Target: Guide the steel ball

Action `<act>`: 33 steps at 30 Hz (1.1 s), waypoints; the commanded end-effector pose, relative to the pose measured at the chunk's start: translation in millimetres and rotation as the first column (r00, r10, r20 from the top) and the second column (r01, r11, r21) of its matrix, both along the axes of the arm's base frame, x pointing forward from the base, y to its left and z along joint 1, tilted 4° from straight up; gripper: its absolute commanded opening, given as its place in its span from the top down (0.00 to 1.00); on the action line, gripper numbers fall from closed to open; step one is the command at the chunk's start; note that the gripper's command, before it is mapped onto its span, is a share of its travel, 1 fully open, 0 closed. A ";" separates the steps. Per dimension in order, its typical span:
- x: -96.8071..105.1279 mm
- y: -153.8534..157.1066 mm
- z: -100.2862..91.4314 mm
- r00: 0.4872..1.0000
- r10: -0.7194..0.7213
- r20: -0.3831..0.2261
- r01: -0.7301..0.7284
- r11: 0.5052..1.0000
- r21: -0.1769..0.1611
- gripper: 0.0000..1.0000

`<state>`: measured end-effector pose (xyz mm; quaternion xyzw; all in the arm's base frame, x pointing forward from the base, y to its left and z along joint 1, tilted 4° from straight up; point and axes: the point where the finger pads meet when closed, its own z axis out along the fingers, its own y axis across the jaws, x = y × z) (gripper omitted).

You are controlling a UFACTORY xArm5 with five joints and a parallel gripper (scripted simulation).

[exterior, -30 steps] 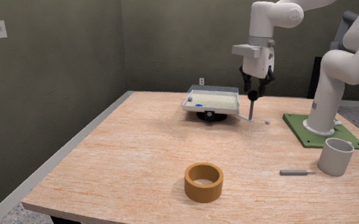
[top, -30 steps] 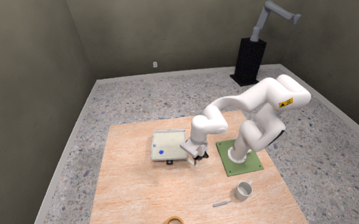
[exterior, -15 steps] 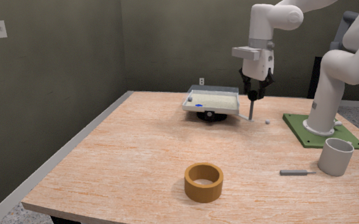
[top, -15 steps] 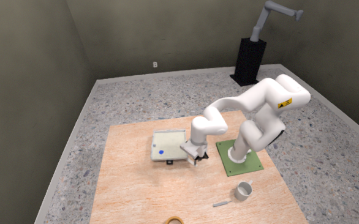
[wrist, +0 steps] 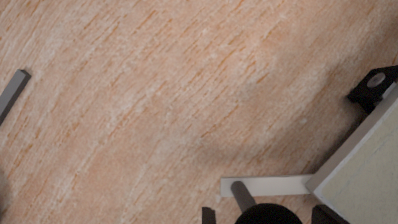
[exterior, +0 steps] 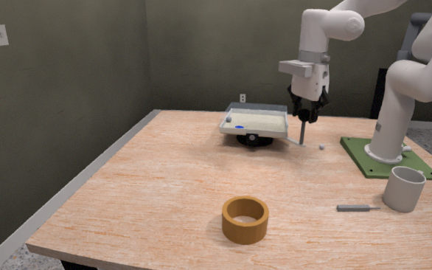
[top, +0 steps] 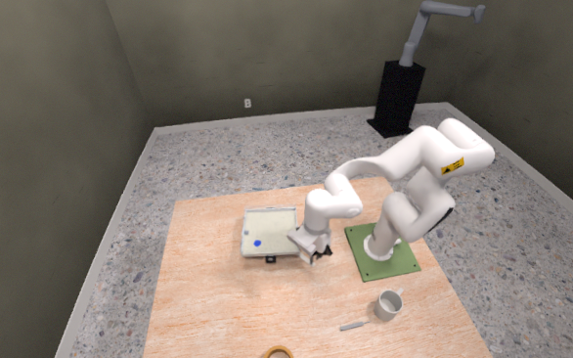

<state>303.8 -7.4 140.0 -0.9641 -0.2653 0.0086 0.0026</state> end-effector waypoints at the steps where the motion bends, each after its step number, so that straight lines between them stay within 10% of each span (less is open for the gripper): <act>1: 1.2 0.2 -2.1 1.000 0.000 0.004 0.000 1.000 0.000 0.38; 33: 1.2 0.6 -7.0 1.000 0.000 0.004 0.000 1.000 0.000 0.38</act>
